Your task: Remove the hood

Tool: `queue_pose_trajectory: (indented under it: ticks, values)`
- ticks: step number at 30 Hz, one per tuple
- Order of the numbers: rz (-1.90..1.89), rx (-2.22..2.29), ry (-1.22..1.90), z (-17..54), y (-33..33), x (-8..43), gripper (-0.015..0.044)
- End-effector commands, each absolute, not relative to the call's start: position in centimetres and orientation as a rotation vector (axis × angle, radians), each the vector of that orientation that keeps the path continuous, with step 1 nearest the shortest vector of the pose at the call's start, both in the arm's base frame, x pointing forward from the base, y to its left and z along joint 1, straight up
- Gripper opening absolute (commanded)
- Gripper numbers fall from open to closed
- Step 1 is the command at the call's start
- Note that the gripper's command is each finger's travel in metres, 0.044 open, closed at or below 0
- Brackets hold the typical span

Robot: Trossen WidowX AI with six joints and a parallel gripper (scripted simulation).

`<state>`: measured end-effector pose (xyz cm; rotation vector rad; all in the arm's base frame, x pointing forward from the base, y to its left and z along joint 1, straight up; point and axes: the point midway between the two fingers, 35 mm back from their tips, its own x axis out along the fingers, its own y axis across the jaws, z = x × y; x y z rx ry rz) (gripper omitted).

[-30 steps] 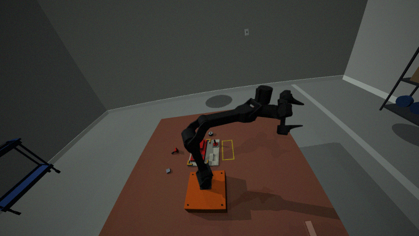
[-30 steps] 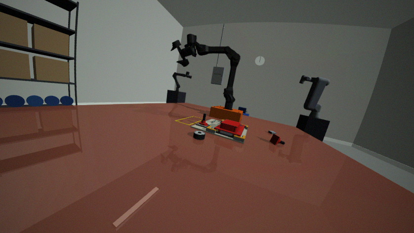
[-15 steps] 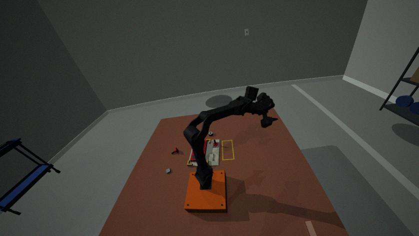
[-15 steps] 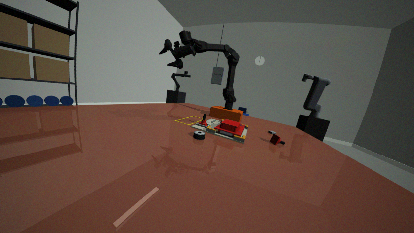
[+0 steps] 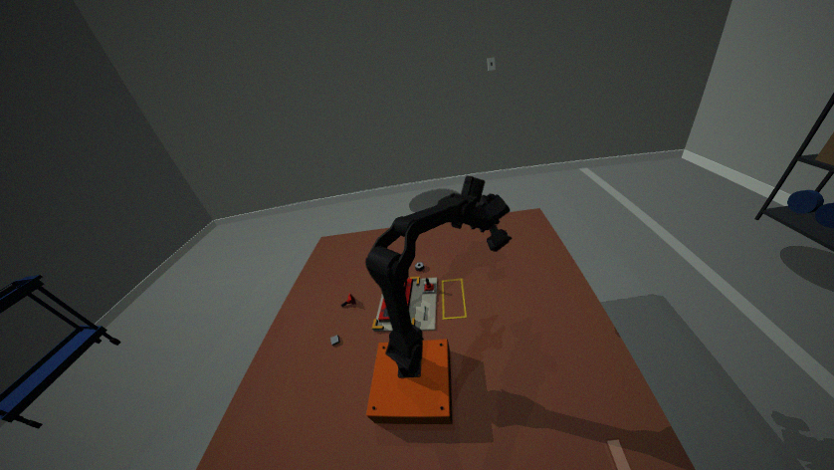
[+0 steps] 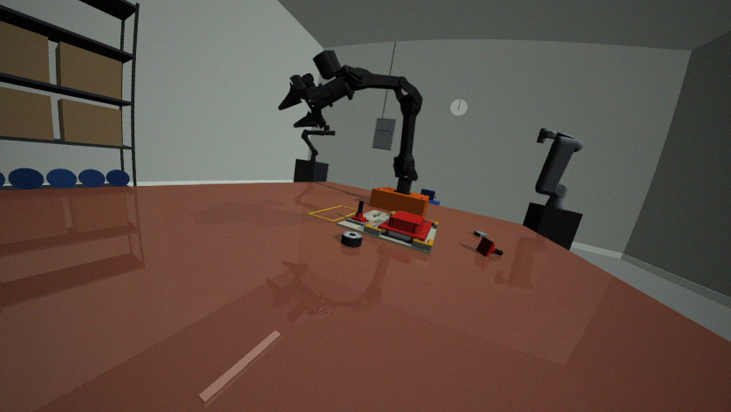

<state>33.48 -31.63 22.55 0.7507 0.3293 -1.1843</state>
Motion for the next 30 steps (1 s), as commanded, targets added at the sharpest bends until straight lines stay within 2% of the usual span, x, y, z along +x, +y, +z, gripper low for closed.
queue_pose_trajectory:
  ticks: [1, 16, 30]
  values:
    - [-1.087, 0.721, 0.465, 20.5, -27.7, 35.9, 0.0440]
    - [-0.702, 0.519, 0.921, 14.6, -13.2, 40.5, 0.0440]
    - [-0.265, 0.229, 1.342, 9.7, 1.5, 38.6, 0.0440]
